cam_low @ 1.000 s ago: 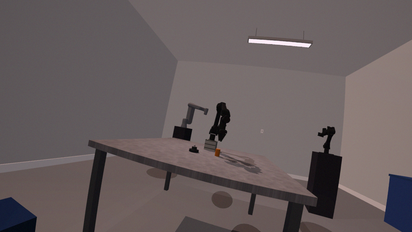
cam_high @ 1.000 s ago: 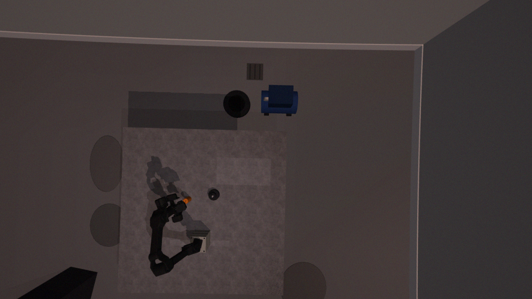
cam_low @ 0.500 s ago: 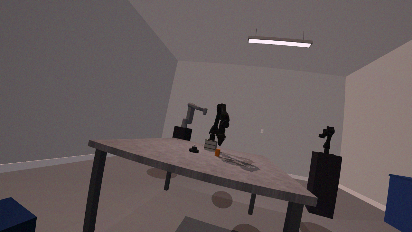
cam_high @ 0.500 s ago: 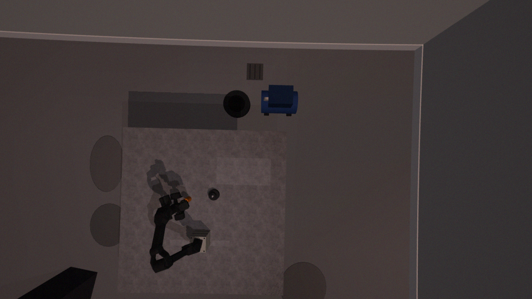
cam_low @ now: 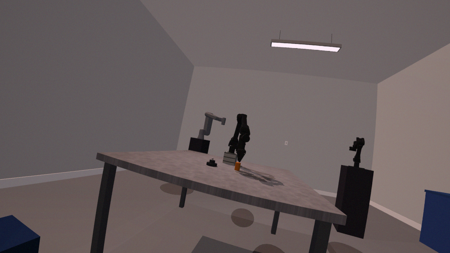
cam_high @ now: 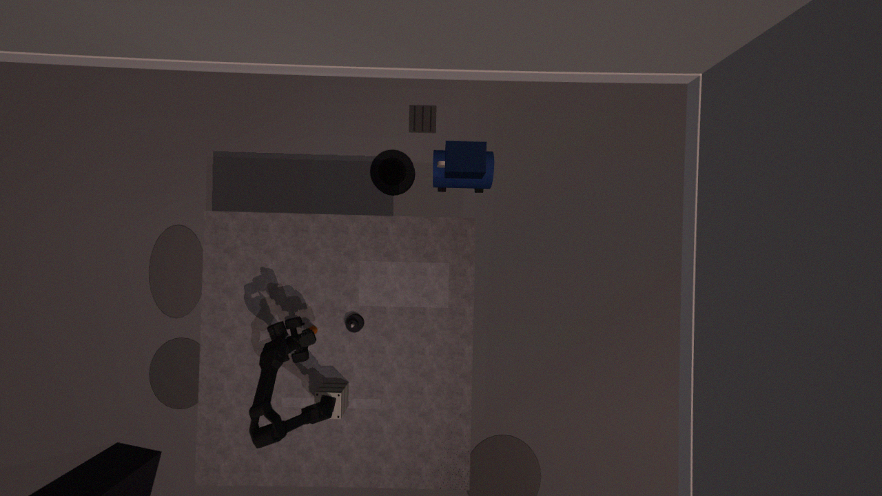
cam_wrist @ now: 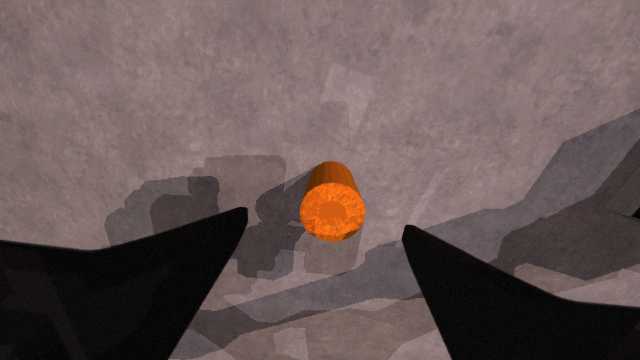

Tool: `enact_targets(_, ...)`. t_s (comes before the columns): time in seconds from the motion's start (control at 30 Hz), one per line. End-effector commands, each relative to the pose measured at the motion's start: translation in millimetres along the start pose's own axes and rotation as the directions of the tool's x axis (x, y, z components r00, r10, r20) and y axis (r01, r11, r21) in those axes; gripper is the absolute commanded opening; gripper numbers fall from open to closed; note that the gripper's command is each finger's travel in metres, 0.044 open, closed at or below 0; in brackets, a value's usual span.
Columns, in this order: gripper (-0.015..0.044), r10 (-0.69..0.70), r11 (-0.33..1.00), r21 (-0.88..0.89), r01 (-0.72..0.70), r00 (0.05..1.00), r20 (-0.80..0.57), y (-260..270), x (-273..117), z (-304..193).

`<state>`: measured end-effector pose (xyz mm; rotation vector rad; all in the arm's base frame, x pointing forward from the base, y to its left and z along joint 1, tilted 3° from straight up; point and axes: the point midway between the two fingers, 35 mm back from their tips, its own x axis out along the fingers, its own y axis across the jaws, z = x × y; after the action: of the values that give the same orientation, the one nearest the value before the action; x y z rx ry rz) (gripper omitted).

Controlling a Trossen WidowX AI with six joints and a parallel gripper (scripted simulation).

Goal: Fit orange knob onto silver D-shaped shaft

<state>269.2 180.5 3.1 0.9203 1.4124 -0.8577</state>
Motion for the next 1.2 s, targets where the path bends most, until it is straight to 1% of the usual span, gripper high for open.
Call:
enact_targets(0.0,0.044,-0.012,1.0,0.005,0.012,1.0,-0.002,-2.4,9.9,0.0)
enact_targets(1.13,0.044,-0.012,1.0,0.005,0.012,1.0,-0.002,-4.7,61.7,0.7)
enact_targets(1.17,0.0414,-0.012,1.0,0.005,0.012,1.0,-0.002,-4.7,61.7,0.7)
